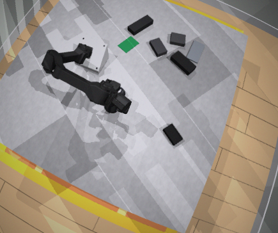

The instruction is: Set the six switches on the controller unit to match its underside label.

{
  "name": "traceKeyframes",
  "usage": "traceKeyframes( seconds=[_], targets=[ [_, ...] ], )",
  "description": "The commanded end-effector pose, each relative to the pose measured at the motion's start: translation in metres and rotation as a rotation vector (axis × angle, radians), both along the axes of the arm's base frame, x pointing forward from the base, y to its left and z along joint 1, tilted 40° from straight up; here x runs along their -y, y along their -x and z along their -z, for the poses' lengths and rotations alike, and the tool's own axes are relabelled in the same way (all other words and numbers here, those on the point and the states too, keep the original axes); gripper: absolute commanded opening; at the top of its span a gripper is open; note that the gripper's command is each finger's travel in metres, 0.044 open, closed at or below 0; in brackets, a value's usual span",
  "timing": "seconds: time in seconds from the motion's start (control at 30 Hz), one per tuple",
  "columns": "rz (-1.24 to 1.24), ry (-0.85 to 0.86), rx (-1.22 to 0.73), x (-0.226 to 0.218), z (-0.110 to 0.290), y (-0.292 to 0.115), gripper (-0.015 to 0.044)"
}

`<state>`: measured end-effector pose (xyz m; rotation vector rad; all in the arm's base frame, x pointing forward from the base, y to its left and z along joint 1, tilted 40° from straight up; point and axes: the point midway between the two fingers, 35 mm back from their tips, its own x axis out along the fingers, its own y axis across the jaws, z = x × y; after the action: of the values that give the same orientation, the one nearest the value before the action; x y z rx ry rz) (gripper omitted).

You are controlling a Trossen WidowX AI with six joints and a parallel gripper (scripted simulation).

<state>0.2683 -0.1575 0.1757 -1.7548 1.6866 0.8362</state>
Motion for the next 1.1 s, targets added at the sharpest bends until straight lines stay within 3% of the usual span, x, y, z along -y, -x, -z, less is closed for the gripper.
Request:
traceKeyframes(
  seconds=[0.0,1.07],
  targets=[
    [0.000,-0.001,0.006,-0.004,-0.002,-0.001,0.0335],
    [0.000,-0.003,0.005,-0.030,-0.004,0.001,0.0335]
  ],
)
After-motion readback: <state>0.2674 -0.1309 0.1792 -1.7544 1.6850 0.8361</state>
